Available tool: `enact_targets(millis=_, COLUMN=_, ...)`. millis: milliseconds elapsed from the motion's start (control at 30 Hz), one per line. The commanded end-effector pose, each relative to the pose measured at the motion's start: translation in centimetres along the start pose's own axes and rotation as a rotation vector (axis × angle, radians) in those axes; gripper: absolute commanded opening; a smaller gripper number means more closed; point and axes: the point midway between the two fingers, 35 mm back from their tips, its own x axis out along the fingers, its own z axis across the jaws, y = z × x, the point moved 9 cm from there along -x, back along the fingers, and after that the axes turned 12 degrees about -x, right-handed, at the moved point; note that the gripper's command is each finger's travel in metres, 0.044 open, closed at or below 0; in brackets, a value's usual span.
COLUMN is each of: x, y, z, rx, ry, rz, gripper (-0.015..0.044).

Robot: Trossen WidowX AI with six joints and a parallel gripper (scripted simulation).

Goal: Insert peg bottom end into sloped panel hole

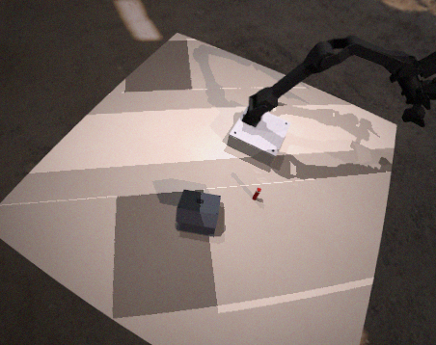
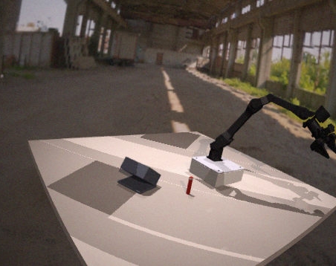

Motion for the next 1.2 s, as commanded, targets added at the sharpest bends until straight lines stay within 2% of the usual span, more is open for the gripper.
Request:
enact_targets(millis=0, x=0.5, y=0.2, z=-2.5, rx=0.007, ry=0.037, rz=0.031, gripper=0.044)
enact_targets(millis=500, x=1.7, y=1.6, z=-11.6, rx=0.05, ry=0.175, rz=0.153, gripper=0.044)
enact_targets(millis=1167, x=0.4, y=4.6, z=-22.7, rx=0.097, ry=0.342, rz=0.318, gripper=0.044)
